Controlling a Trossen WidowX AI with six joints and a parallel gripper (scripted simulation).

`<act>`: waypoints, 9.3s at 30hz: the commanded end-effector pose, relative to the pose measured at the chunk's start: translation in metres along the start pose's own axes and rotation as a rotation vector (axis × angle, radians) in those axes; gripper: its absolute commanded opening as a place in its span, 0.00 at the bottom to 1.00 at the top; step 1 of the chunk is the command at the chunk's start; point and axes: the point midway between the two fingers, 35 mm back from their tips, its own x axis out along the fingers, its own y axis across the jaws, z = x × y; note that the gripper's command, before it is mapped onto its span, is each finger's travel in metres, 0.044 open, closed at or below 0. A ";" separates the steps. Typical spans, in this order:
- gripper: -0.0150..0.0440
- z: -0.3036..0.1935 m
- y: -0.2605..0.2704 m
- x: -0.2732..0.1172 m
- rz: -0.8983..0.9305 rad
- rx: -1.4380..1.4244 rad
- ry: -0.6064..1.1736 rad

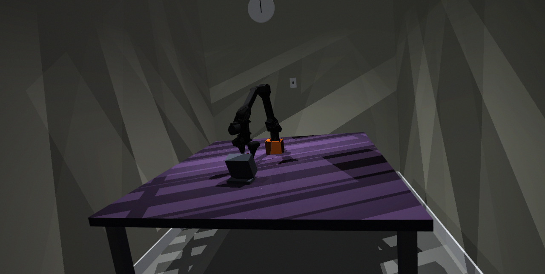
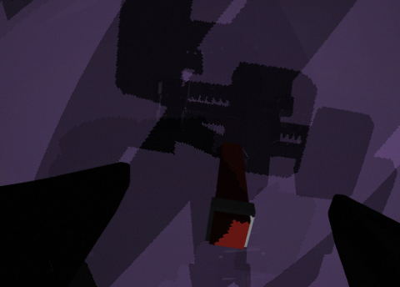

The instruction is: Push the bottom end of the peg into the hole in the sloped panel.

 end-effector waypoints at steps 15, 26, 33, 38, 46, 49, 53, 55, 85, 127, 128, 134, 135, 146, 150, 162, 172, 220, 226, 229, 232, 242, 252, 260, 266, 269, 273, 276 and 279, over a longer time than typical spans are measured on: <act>0.78 -0.002 0.000 0.015 0.000 0.000 0.002; 0.29 -0.002 0.000 0.015 0.000 0.000 0.002; 0.25 -0.002 0.000 0.015 0.000 0.000 0.002; 0.25 0.000 0.000 0.002 0.000 0.001 0.002; 0.25 -0.001 -0.001 -0.043 0.002 0.002 0.003; 0.25 -0.002 -0.001 -0.058 0.002 0.003 0.003; 0.25 -0.003 -0.002 -0.064 0.002 0.003 0.003; 0.25 -0.002 -0.002 -0.064 0.003 0.002 0.001; 0.25 0.012 0.010 -0.043 0.046 -0.058 -0.159; 0.25 0.026 0.026 -0.024 0.107 -0.145 -0.391; 0.25 0.026 0.026 -0.024 0.108 -0.147 -0.397; 0.25 0.027 0.029 -0.022 0.117 -0.160 -0.430; 0.25 0.027 0.029 -0.022 0.118 -0.162 -0.435; 0.25 0.029 0.033 -0.020 0.134 -0.185 -0.496; 0.25 0.029 0.034 -0.020 0.139 -0.194 -0.518; 0.25 0.029 0.038 -0.019 0.156 -0.218 -0.584; 0.25 0.028 0.042 -0.019 0.170 -0.239 -0.640; 0.25 0.015 0.054 -0.031 0.234 -0.336 -0.906; 0.25 0.012 0.055 -0.034 0.242 -0.347 -0.939; 0.25 0.011 0.056 -0.035 0.246 -0.353 -0.956; 0.25 0.009 0.056 -0.036 0.250 -0.359 -0.973; 0.25 0.003 0.058 -0.041 0.263 -0.378 -1.029; 0.25 0.002 0.060 -0.044 0.270 -0.389 -1.061; 0.25 0.007 0.063 -0.044 0.272 -0.393 -1.074; 0.25 0.011 0.066 -0.044 0.275 -0.396 -1.084; 0.25 0.013 0.068 -0.043 0.276 -0.398 -1.089; 0.25 0.015 0.069 -0.043 0.277 -0.400 -1.095; 0.25 0.017 0.071 -0.043 0.278 -0.401 -1.100; 0.25 0.019 0.072 -0.042 0.279 -0.403 -1.105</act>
